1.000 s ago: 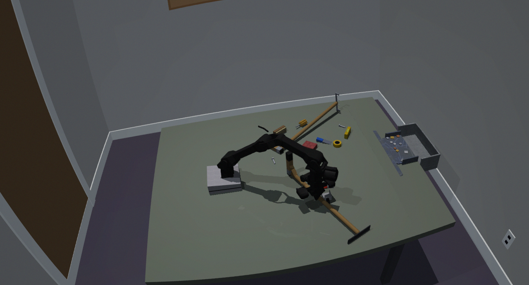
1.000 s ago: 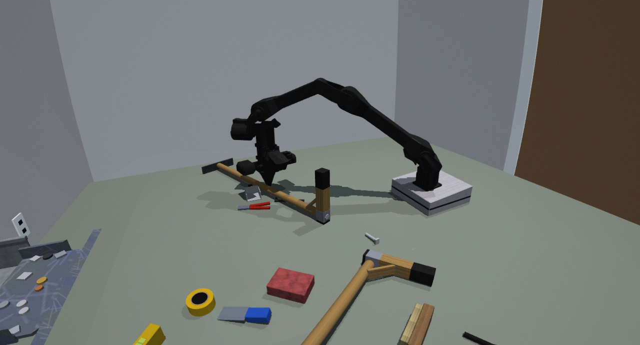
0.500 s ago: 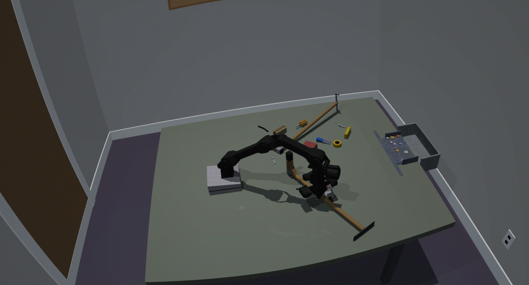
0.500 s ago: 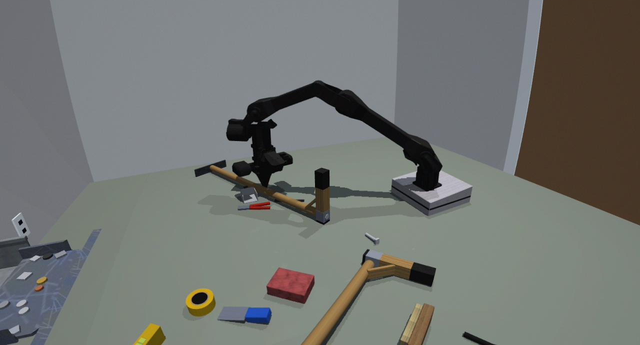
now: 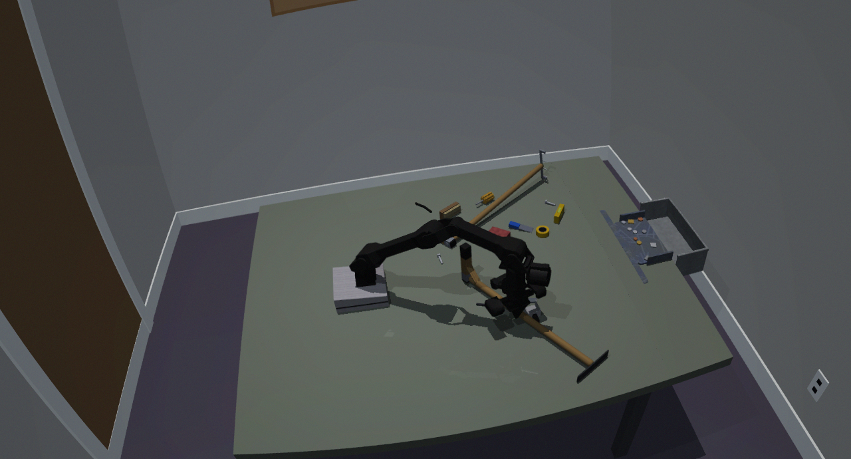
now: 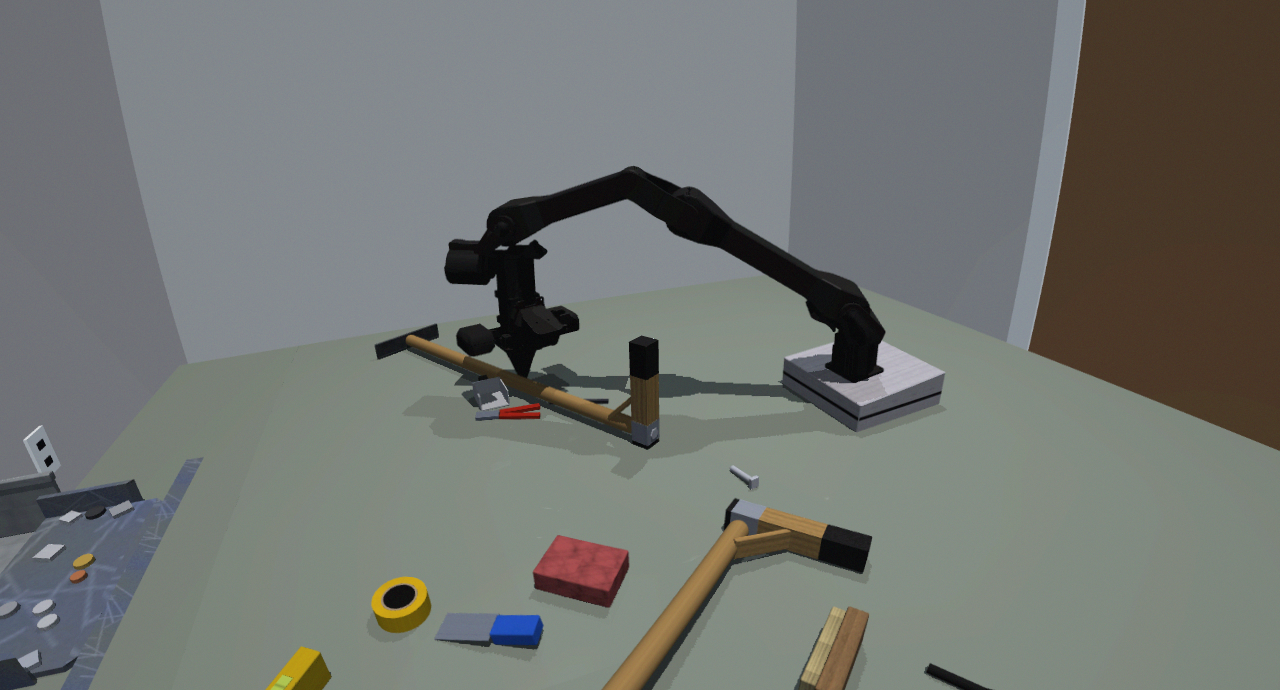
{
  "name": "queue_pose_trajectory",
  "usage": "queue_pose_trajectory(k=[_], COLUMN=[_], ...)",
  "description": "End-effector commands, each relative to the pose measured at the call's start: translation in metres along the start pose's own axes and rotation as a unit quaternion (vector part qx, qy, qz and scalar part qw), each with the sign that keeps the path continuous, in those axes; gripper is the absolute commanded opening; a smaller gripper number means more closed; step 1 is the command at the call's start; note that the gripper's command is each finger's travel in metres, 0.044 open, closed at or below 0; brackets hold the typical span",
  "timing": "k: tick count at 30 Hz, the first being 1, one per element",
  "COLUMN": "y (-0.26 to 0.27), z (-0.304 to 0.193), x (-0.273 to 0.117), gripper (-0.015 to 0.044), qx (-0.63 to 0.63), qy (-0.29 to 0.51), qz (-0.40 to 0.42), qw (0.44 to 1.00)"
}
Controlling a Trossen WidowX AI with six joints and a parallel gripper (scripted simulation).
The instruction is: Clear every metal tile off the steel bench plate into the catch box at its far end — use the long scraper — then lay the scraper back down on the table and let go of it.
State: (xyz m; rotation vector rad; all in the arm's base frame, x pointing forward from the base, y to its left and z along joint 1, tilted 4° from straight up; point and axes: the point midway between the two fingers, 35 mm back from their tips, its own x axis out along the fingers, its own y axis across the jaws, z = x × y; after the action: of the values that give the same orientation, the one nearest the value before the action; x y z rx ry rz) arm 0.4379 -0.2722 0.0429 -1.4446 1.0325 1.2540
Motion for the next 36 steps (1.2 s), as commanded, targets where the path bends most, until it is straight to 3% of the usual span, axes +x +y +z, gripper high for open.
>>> queue_pose_trajectory(k=[1,20,36], y=[-0.007,0.001,0.007], z=[0.005,0.002,-0.001], x=[0.005,-0.059,-0.075], gripper=[0.0,0.0,0.0], qx=[-0.002,0.002,0.198], qy=[-0.004,0.019,0.021], qz=[0.0,-0.02,-0.031], qw=[1.0,1.0,0.979])
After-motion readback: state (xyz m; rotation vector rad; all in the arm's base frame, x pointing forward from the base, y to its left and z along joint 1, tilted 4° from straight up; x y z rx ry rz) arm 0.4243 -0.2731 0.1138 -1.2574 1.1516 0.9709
